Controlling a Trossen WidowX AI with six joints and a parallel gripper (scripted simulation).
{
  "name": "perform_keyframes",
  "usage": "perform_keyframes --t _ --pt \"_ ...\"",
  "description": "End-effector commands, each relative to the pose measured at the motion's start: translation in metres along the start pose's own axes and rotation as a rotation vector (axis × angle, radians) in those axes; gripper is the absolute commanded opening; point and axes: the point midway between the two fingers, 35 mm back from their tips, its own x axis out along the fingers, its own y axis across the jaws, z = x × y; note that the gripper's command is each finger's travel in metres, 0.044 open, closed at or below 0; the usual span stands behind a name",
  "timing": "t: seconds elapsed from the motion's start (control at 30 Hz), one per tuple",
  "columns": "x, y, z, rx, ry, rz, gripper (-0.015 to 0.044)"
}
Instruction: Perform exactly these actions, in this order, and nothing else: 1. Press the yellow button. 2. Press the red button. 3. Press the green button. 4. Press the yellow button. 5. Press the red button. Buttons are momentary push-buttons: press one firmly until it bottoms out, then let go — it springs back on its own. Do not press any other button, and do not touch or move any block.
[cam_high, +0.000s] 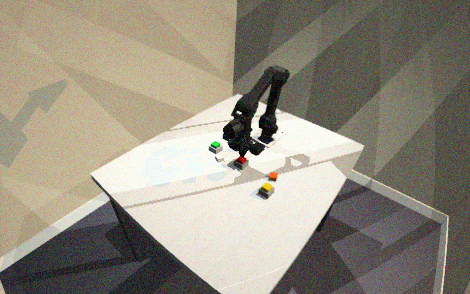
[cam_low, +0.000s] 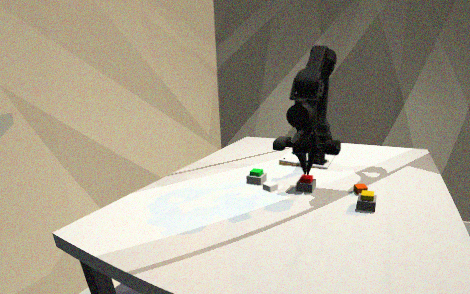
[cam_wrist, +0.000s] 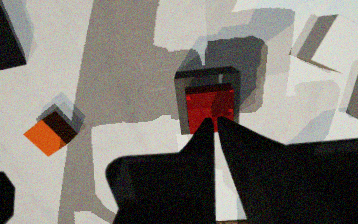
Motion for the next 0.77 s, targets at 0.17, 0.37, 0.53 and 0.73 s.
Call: perform_keyframes --t 0.17,0.37,0.53,0.73 --pt "-0.027 0.019 0.010 -0.004 -0.023 0.005 0.0099" --pt "-0.059 0.101 0.020 -0.007 -0.030 0.012 0.0256" --pt "-0.082 0.170 0.007 -0.004 -0.024 0.020 0.0387" --pt "-0.084 0.179 0.004 -0.003 -0.021 0.020 0.0400"
